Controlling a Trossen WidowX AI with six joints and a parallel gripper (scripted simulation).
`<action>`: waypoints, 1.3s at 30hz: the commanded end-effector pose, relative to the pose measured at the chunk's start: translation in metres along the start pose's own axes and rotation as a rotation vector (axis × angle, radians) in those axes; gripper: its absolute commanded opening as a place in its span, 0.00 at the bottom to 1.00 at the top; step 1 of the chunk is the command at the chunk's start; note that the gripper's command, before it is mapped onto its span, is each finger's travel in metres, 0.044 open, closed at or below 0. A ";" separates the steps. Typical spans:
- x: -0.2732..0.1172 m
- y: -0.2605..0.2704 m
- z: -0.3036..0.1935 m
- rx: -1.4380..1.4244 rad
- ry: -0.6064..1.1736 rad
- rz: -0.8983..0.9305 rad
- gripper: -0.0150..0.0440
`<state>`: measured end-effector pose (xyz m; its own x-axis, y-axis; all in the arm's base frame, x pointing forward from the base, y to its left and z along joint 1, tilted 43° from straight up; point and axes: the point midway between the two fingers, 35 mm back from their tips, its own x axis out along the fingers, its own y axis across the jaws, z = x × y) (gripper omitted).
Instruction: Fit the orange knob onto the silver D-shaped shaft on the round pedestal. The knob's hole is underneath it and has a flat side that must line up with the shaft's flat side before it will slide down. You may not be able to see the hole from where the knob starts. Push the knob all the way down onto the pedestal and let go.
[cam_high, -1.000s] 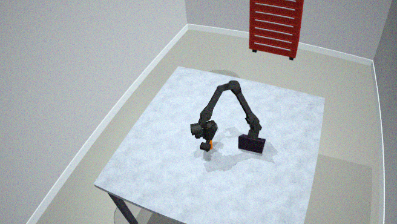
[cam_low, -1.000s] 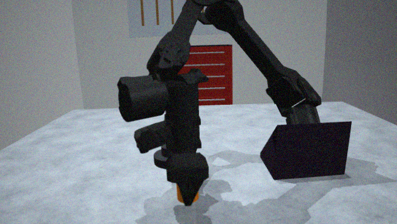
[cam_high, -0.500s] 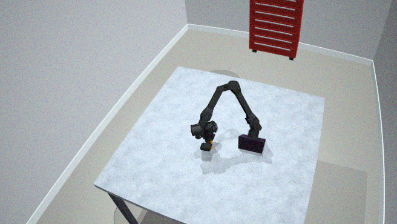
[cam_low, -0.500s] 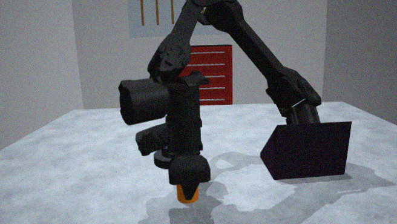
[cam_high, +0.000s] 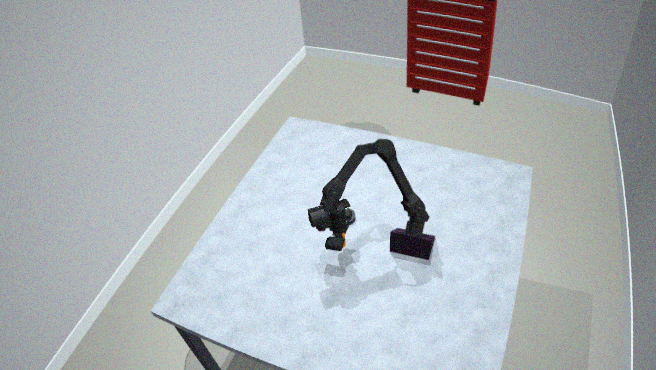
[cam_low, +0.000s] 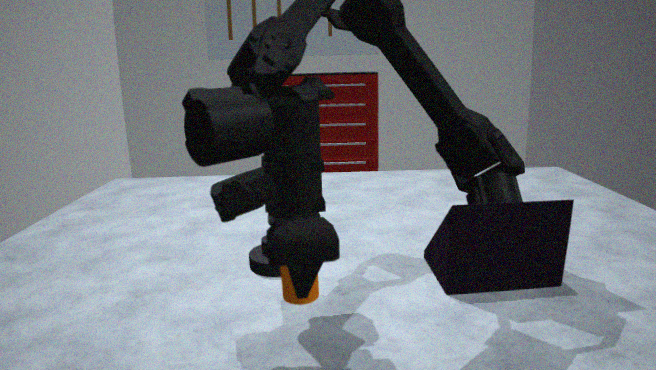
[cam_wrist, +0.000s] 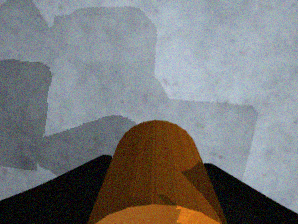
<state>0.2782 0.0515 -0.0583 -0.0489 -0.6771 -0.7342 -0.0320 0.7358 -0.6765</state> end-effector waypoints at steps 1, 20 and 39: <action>-0.024 0.000 0.004 0.011 -0.010 0.014 0.25; -0.100 -0.005 -0.005 -0.001 -0.007 0.060 0.25; -0.138 -0.018 -0.001 -0.005 -0.005 0.459 0.25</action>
<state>0.2840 0.1288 0.0486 -0.0598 -0.3339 -0.9407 -0.0137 0.9426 -0.3337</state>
